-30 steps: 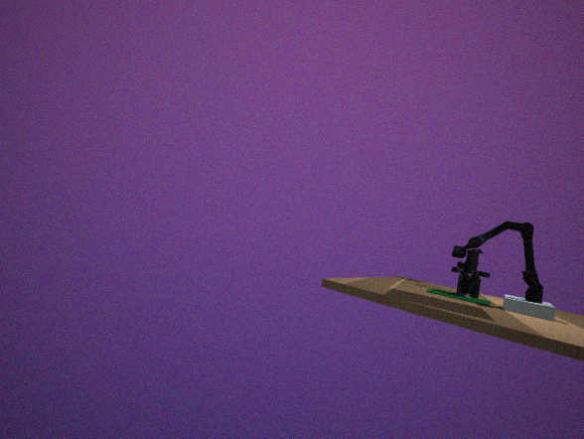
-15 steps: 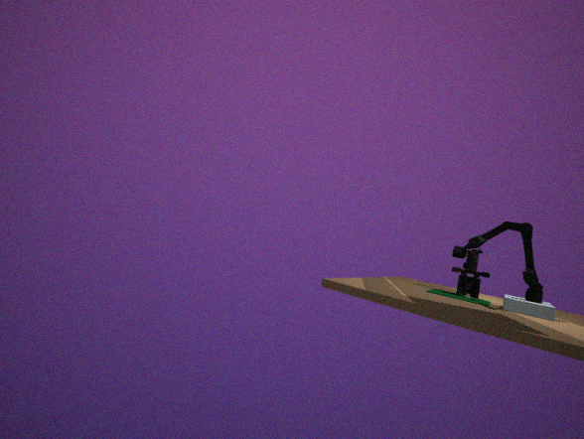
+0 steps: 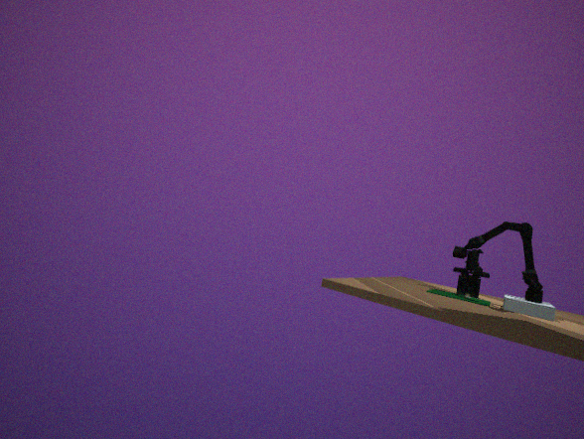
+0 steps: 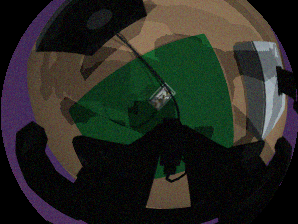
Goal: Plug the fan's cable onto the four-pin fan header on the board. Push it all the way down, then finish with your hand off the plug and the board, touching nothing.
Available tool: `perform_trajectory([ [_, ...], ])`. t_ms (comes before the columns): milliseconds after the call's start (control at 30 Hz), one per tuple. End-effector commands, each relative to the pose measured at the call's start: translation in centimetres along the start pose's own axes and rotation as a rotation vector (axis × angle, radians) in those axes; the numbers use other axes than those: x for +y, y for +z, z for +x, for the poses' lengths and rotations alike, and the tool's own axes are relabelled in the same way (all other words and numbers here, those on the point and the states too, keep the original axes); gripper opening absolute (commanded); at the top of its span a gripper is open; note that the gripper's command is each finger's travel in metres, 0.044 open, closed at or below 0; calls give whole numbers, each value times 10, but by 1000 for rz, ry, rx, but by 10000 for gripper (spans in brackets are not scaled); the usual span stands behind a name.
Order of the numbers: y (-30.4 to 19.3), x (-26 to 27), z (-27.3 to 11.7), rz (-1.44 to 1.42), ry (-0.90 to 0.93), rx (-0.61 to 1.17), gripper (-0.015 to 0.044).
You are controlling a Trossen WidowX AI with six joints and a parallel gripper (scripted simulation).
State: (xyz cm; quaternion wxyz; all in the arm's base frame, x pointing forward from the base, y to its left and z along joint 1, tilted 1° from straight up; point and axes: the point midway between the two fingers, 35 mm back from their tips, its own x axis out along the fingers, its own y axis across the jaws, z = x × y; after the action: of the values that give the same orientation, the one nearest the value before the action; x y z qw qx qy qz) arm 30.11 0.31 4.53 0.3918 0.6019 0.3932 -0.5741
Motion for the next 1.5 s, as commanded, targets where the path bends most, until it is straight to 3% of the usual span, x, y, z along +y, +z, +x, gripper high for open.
perform_trajectory([
  [0, 4, 3, -1, 153, 2, 0, 0],
  [567, 20, 11, 0, 691, 3, 0, 0],
  [1467, 27, 4, -1, 700, 3, -1, 0],
])
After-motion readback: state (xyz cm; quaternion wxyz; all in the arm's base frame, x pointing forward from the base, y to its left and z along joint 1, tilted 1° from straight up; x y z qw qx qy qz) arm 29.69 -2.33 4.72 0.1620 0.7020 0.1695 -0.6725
